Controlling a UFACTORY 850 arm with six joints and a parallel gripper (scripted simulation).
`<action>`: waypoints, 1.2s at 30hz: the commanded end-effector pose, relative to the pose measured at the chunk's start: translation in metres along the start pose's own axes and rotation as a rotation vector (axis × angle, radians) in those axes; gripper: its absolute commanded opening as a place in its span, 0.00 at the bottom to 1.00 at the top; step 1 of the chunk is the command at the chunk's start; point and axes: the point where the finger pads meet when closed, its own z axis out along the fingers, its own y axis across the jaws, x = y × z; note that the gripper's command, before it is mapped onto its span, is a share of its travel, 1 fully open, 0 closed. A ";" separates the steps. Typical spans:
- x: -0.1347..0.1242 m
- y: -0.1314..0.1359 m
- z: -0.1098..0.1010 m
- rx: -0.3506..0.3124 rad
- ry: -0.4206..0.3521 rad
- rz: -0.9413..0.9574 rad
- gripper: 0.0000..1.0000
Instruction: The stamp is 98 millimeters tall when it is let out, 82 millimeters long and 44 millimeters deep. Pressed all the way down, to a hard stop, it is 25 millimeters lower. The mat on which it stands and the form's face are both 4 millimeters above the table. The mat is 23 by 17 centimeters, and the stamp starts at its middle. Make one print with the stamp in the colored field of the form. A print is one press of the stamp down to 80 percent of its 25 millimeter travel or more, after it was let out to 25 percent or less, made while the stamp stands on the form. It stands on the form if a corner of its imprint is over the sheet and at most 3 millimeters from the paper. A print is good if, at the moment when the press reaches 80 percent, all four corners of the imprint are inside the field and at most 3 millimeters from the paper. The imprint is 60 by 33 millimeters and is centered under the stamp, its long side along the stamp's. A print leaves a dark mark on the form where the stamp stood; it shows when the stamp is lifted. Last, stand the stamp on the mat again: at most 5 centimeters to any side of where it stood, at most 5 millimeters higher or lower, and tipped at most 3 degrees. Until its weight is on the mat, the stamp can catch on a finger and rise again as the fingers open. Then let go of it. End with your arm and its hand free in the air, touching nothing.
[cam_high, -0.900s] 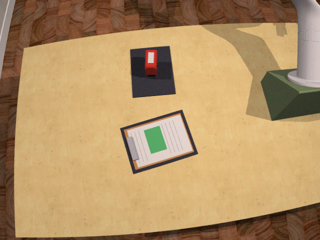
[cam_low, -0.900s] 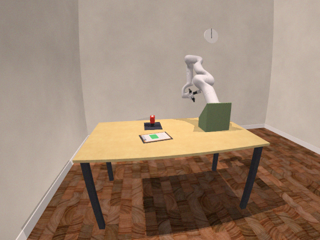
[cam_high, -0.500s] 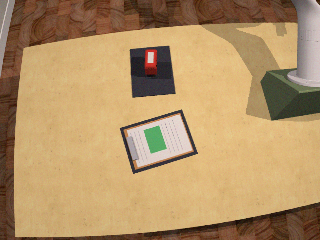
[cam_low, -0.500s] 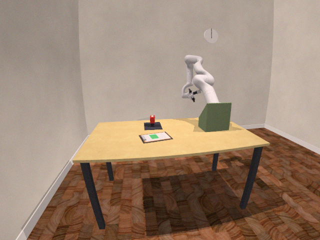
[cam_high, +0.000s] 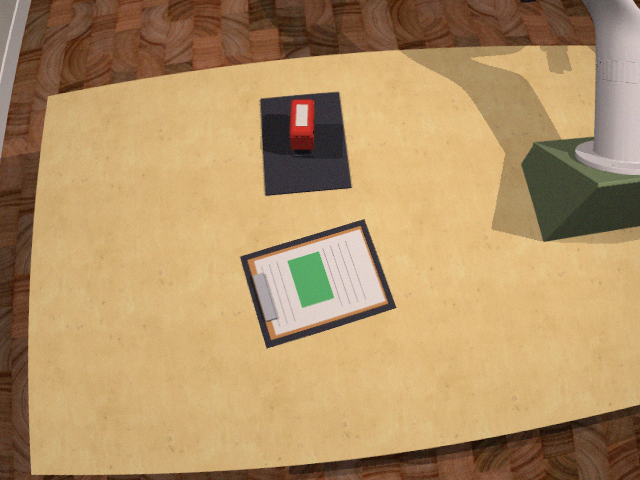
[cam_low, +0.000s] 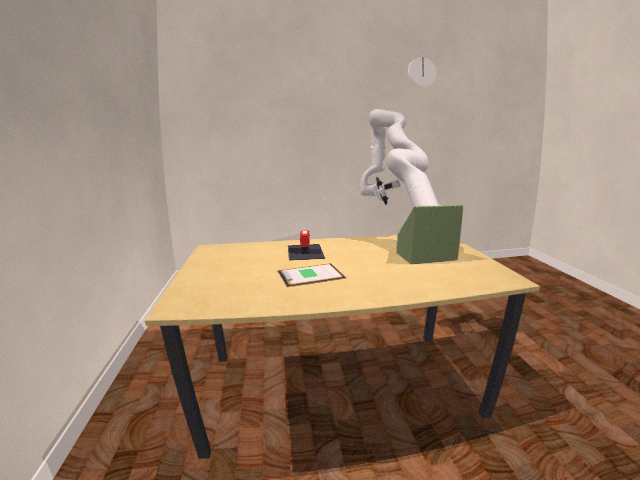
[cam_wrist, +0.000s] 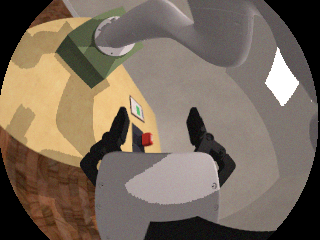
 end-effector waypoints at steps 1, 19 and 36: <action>-0.025 0.002 0.014 0.086 0.065 -0.084 1.00; -0.159 0.009 0.093 0.556 0.419 -0.535 1.00; -0.273 0.014 0.160 0.956 0.723 -0.917 1.00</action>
